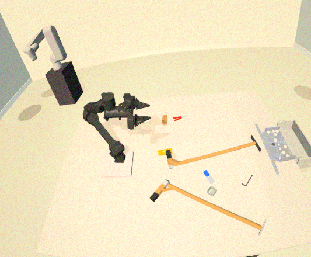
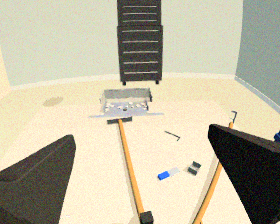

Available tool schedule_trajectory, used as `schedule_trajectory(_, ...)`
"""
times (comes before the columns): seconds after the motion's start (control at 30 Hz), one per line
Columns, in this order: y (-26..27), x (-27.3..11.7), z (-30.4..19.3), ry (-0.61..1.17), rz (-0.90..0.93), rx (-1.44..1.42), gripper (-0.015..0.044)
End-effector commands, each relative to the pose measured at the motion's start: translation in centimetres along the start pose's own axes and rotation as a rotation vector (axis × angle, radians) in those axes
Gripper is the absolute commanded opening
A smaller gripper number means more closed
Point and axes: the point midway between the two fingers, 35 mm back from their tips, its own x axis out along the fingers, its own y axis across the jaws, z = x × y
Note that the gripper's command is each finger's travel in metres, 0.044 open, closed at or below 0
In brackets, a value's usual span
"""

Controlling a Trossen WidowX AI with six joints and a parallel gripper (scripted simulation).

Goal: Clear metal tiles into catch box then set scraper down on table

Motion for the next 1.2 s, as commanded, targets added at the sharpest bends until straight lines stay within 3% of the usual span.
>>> schedule_trajectory(0.0,0.48,-0.63,-0.5,-0.014,0.001,-0.013,0.044)
schedule_trajectory(1.17,-0.07,-0.01,-0.33,-0.003,0.002,0.005,0.044)
